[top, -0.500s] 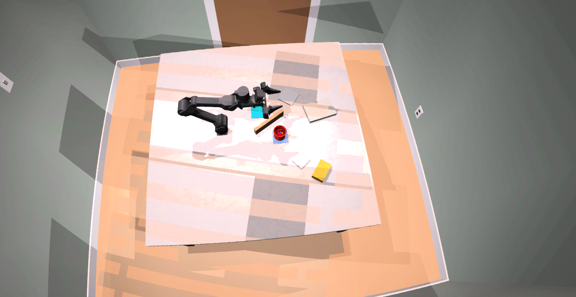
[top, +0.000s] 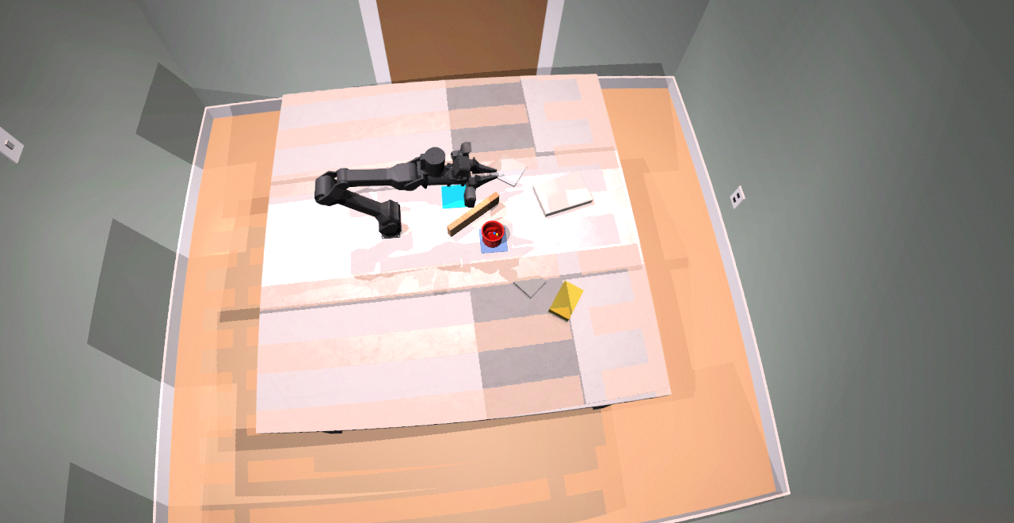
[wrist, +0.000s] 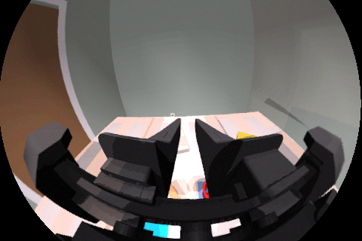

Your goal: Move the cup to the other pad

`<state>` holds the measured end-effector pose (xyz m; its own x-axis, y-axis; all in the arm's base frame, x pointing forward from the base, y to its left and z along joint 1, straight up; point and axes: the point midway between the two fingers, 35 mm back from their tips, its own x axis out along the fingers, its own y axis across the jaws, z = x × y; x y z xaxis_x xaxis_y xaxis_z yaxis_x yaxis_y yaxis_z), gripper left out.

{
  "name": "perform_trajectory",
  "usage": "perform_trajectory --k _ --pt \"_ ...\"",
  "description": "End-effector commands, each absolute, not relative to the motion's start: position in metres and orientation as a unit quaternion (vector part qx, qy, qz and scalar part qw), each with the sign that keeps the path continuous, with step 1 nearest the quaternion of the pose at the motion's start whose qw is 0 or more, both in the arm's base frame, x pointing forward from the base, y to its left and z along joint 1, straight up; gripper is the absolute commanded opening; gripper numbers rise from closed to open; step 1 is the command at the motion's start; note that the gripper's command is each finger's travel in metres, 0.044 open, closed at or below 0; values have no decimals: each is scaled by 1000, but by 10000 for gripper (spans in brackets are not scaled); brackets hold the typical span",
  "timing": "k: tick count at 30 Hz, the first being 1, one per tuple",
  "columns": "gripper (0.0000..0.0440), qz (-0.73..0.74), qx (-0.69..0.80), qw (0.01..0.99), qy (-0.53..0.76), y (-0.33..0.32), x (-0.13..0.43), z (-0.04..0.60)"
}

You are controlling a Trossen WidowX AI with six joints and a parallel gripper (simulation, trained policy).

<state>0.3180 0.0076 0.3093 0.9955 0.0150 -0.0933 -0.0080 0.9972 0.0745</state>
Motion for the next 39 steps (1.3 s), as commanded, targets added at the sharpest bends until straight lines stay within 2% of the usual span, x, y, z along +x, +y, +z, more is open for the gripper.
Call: perform_trajectory --k 1,39 --pt "66 7 46 997 69 11 323 306" --pt "101 -4 122 929 351 54 352 260"
